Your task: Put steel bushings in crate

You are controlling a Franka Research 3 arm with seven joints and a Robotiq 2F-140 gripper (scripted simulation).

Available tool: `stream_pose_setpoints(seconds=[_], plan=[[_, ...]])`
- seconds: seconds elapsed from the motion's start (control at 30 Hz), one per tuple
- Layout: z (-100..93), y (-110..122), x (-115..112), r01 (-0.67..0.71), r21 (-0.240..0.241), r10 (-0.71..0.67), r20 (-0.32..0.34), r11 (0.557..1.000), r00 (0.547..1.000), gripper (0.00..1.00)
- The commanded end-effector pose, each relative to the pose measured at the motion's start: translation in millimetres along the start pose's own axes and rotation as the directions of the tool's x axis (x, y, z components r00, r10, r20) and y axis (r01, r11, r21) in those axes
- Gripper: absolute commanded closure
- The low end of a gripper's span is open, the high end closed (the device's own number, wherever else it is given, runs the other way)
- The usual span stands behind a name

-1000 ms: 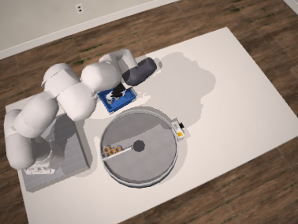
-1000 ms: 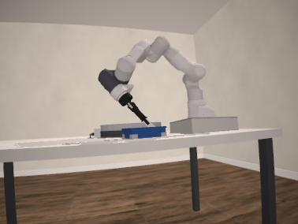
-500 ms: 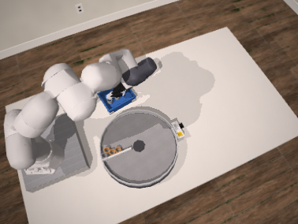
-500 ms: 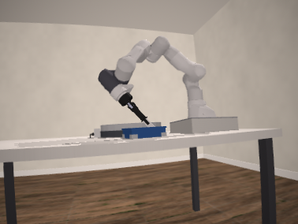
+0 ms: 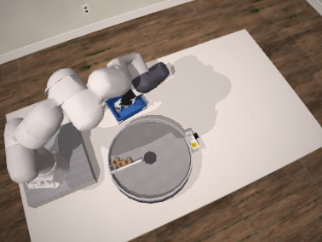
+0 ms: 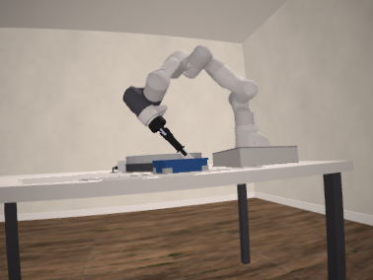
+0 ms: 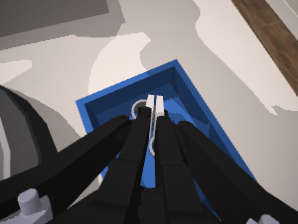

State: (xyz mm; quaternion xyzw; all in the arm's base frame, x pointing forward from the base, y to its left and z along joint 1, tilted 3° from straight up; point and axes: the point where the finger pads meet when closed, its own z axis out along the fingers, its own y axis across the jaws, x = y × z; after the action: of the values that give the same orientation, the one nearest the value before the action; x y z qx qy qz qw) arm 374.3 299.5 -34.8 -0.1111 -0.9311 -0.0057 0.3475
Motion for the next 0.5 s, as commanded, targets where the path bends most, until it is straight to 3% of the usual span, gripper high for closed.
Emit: stream_pose_setpoints(seconds=[0.0,0.47], plan=[[0.5,-0.4,-1.8,0.004,0.002,-0.004,0.003,1.000,1.000,1.00],[3.5,-0.6,-3.5,0.004,0.002,-0.004,0.003,1.000,1.000,1.00]])
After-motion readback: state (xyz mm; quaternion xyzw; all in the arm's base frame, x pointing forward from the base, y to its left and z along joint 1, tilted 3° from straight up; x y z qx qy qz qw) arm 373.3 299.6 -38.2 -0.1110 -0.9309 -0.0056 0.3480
